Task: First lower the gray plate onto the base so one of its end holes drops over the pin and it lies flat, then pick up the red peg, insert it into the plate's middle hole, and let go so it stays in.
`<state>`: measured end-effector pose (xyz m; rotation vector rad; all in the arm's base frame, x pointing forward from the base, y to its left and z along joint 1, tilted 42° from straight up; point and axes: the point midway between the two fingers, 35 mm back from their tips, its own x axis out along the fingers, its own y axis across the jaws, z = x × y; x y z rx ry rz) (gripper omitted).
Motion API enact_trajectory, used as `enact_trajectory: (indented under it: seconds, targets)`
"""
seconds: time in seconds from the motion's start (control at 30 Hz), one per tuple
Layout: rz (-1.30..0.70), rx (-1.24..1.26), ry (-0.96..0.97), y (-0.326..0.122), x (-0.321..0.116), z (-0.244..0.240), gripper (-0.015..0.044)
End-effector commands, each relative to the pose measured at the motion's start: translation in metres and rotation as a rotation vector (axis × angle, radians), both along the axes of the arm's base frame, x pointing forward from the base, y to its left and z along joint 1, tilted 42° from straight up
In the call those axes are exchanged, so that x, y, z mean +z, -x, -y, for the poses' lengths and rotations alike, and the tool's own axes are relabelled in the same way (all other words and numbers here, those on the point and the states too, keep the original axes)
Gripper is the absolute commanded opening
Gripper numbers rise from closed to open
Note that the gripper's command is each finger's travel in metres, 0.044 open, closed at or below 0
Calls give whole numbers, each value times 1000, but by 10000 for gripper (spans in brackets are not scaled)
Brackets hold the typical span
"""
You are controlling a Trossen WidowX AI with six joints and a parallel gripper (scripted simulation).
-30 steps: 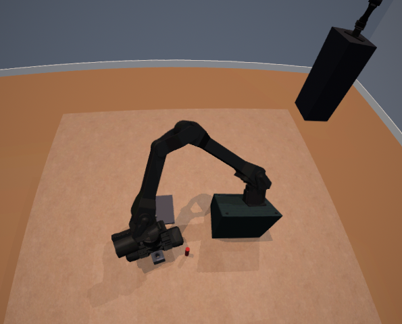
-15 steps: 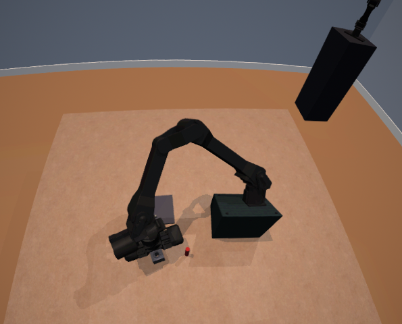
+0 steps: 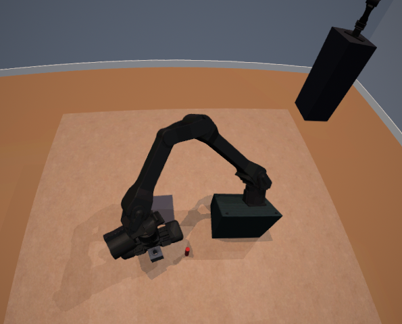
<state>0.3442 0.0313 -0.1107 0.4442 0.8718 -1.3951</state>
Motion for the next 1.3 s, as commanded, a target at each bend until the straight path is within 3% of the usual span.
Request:
enact_trajectory:
  seconds: [0.0,0.67,1.27]
  targets:
    - [10,-3,-9,-2,13,-12,0]
    - [11,-7,-5,2,51,-43,0]
    - [86,-89,-14,-7,64,10,0]
